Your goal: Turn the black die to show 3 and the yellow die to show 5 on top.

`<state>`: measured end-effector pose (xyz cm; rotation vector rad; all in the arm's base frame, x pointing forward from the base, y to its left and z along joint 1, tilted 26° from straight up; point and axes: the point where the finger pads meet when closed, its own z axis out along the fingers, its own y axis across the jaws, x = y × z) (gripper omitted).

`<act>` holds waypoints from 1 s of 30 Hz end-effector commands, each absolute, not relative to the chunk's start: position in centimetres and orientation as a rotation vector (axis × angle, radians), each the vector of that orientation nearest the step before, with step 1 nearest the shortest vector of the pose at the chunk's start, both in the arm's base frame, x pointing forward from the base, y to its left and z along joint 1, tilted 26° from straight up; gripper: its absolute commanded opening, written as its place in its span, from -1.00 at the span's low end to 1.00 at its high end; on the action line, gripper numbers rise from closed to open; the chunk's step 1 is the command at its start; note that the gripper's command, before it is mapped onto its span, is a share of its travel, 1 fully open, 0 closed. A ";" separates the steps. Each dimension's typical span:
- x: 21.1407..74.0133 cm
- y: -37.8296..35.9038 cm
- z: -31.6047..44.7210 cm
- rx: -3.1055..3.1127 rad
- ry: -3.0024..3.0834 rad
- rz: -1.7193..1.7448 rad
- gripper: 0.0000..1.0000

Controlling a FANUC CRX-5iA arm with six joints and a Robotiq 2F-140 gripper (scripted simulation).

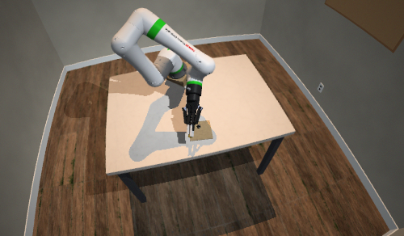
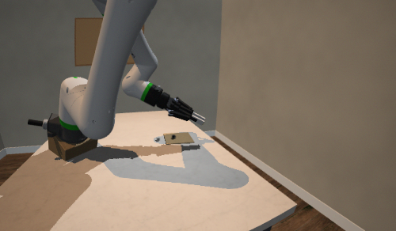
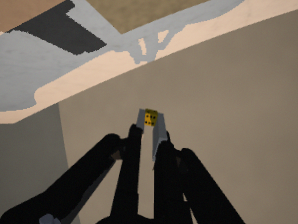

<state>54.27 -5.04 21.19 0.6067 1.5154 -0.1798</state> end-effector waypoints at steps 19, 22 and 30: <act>42.9 -11.9 20.1 0.689 1.498 -0.695 -0.87; 43.0 -12.0 19.8 0.689 1.498 -0.695 -0.87; 43.6 -12.7 17.9 0.689 1.498 -0.695 -0.87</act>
